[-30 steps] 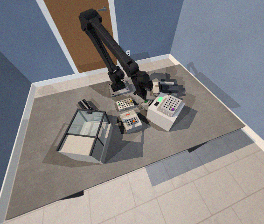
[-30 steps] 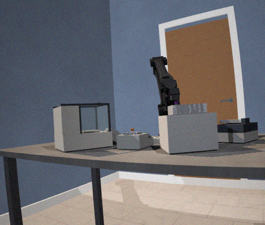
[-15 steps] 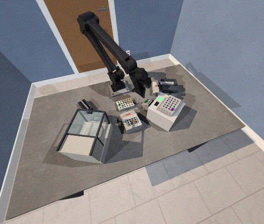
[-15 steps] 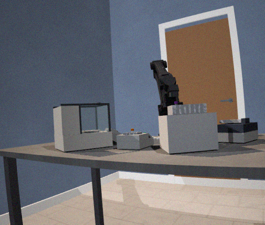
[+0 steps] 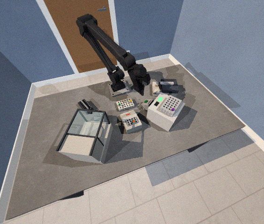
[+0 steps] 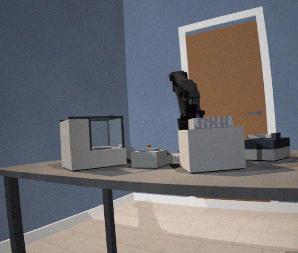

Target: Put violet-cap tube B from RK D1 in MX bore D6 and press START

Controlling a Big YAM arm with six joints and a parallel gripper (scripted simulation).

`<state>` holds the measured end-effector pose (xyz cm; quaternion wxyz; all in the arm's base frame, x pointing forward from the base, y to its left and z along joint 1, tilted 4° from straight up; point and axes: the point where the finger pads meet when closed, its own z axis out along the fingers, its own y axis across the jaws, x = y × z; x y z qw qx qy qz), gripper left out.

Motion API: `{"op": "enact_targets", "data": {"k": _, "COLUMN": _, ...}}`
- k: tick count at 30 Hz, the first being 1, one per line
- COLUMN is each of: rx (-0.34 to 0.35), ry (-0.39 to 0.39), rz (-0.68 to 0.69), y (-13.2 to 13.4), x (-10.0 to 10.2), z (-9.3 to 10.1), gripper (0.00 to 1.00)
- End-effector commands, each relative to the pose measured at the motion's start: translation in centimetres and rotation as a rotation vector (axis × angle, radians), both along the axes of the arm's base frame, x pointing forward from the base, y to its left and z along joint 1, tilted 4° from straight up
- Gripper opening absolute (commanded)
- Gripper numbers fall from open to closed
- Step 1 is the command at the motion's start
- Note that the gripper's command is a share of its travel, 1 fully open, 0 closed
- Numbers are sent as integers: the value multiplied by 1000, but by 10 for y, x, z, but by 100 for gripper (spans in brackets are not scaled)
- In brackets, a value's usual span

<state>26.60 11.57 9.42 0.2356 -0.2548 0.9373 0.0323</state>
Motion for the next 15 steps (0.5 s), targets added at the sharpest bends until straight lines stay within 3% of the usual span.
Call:
{"op": "enact_targets", "data": {"k": 1, "rx": 33, "ry": -73, "rz": 1, "y": 9, "x": 22, "z": 41, "gripper": 0}}
{"op": "enact_targets", "data": {"k": 15, "rx": 34, "ry": -73, "rz": 2, "y": 4, "x": 10, "z": 63, "gripper": 0}}
